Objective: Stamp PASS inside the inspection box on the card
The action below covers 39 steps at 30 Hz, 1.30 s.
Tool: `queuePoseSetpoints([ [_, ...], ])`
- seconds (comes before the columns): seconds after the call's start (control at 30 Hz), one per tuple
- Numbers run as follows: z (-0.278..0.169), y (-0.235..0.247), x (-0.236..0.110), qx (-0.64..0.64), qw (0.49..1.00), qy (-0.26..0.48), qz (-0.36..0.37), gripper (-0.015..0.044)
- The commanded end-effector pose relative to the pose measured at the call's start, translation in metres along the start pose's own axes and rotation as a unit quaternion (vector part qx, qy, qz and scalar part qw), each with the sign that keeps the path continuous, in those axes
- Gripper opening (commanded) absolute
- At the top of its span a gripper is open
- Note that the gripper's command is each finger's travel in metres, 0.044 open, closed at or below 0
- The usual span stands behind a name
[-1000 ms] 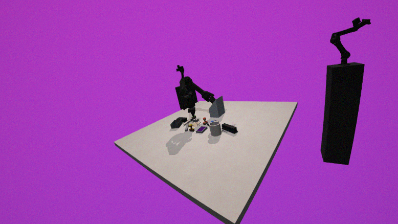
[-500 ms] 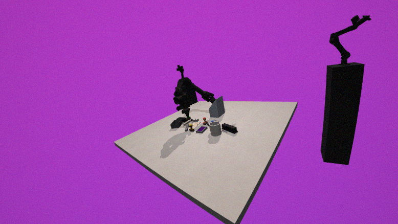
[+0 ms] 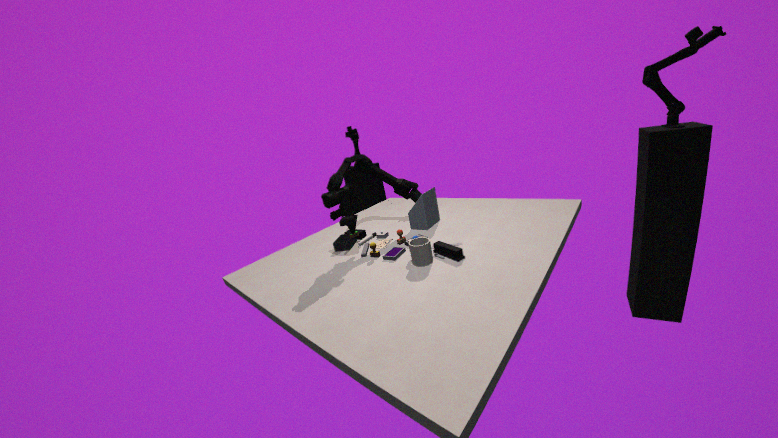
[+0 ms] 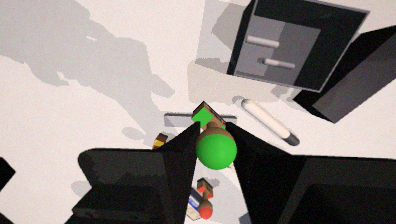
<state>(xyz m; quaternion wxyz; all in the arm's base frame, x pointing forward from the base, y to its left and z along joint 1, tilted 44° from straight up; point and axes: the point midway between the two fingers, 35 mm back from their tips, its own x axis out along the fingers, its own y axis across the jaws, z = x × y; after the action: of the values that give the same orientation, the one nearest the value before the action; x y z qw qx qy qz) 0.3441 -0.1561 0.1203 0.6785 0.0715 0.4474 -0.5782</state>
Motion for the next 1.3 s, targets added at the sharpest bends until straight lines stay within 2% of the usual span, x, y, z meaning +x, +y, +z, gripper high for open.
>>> queuePoseSetpoints([
  [0.0, 0.007, 0.000, 0.000, -0.003, 1.000, -0.002, -0.001, 0.0000],
  [1.27, 0.006, 0.002, 0.059, -0.003, 1.000, -0.003, -0.001, 0.0000],
])
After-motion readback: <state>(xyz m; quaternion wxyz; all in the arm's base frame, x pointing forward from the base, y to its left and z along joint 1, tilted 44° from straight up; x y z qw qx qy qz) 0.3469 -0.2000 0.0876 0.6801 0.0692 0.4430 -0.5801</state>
